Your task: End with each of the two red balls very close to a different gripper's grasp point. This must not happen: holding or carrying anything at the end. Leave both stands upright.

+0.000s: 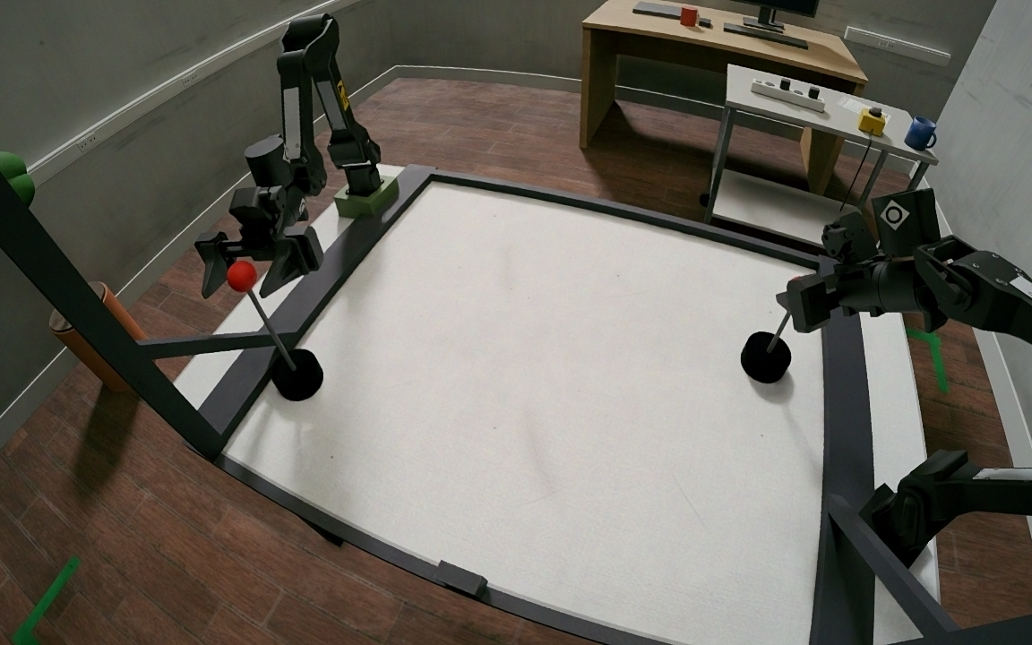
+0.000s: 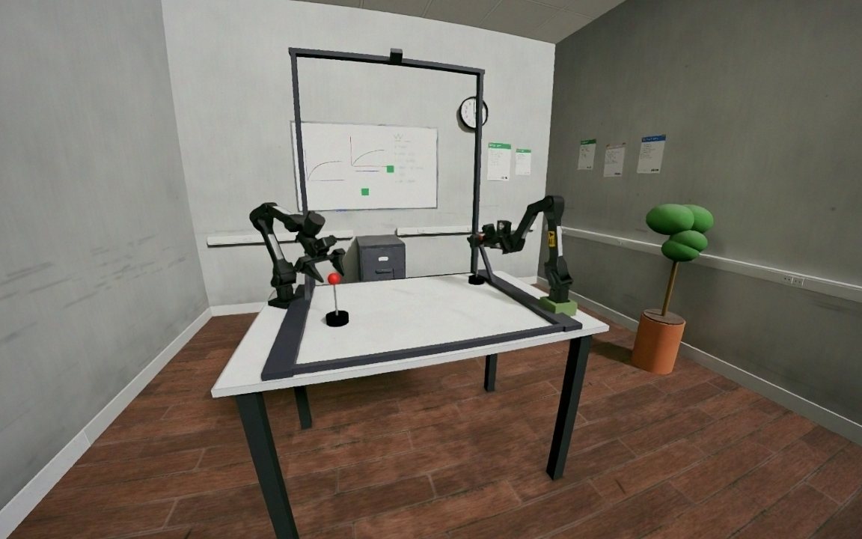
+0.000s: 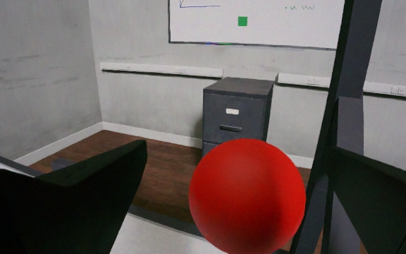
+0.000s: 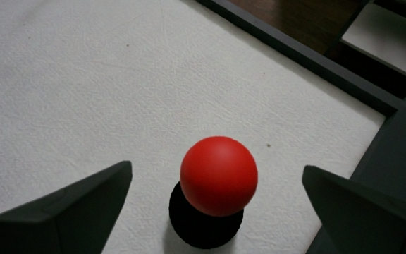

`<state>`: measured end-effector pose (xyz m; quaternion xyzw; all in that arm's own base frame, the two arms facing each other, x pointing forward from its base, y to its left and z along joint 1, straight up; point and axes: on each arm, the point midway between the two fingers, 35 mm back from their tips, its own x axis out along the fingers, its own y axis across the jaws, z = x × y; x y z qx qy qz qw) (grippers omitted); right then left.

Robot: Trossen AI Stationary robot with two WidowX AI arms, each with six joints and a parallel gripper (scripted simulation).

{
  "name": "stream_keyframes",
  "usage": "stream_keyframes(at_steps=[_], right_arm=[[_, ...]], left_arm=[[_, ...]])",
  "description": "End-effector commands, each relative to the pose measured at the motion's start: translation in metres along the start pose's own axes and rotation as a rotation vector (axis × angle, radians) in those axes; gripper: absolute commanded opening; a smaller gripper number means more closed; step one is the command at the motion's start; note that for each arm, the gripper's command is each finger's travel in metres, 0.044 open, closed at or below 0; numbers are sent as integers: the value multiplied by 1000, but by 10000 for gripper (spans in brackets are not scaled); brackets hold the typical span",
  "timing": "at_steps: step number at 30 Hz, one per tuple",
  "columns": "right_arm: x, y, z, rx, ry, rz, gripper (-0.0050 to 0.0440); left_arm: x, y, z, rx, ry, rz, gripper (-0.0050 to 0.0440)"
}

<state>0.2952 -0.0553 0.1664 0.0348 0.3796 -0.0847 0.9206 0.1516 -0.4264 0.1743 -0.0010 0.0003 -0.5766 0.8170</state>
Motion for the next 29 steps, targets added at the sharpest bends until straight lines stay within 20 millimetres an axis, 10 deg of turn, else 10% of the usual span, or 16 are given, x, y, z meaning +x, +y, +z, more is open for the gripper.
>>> stream_keyframes(at_steps=[1, 29], right_arm=[[10, 0, 1, 2, -3, -2, 440], [31, 0, 2, 2, -5, -2, 440]], left_arm=[[1, 0, 9, 2, -23, 0, 440], [1, 0, 9, 2, -23, 0, 440]])
